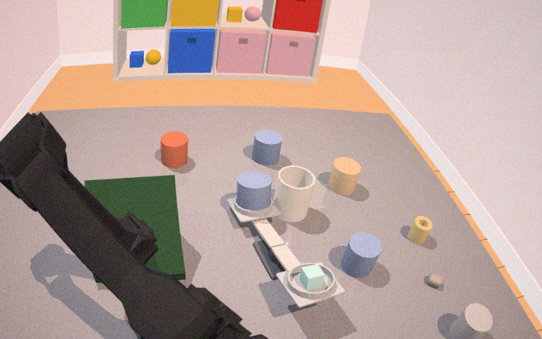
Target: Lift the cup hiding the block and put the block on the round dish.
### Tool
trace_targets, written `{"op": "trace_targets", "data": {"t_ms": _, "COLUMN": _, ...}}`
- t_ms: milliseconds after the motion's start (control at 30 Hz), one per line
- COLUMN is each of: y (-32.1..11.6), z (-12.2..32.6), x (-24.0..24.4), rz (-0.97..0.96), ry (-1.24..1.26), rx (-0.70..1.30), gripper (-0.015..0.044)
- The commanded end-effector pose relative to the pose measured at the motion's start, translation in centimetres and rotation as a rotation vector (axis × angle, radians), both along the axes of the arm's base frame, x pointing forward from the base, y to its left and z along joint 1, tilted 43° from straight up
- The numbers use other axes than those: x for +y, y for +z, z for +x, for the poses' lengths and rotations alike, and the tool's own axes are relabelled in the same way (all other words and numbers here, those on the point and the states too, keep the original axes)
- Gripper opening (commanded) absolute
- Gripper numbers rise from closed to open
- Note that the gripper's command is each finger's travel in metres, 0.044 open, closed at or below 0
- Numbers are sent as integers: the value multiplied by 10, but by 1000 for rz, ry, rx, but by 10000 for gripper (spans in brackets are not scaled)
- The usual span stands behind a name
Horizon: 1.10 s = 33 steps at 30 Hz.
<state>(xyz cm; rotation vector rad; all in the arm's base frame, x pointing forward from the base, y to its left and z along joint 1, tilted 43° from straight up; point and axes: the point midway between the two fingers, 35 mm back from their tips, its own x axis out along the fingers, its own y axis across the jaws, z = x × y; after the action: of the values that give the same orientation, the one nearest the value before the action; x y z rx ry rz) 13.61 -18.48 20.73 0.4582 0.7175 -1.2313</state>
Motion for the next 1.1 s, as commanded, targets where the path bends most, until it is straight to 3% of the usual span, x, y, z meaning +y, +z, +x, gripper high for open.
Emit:
{"op": "trace_targets", "data": {"t_ms": 0, "y": -5, "z": 1, "x": -3, "rz": 3, "ry": 5, "rx": 4, "gripper": 0}}
{"op": "trace_targets", "data": {"t_ms": 200, "y": -12, "z": 2, "x": -10, "rz": 2, "ry": 5, "rx": 4, "gripper": 0}}
{"op": "trace_targets", "data": {"t_ms": 767, "y": -2, "z": 1, "x": -1, "rz": 4, "ry": 1, "rx": 3, "gripper": 440}}
{"op": "trace_targets", "data": {"t_ms": 900, "y": 27, "z": -6, "x": 28, "rz": 7, "ry": 5, "rx": 3, "gripper": 440}}
{"op": "trace_targets", "data": {"t_ms": 1033, "y": 29, "z": -7, "x": 29, "rz": 7, "ry": 5, "rx": 3, "gripper": 440}}
{"op": "trace_targets", "data": {"t_ms": 1067, "y": 29, "z": -6, "x": 30, "rz": 6, "ry": 9, "rx": -1, "gripper": 414}}
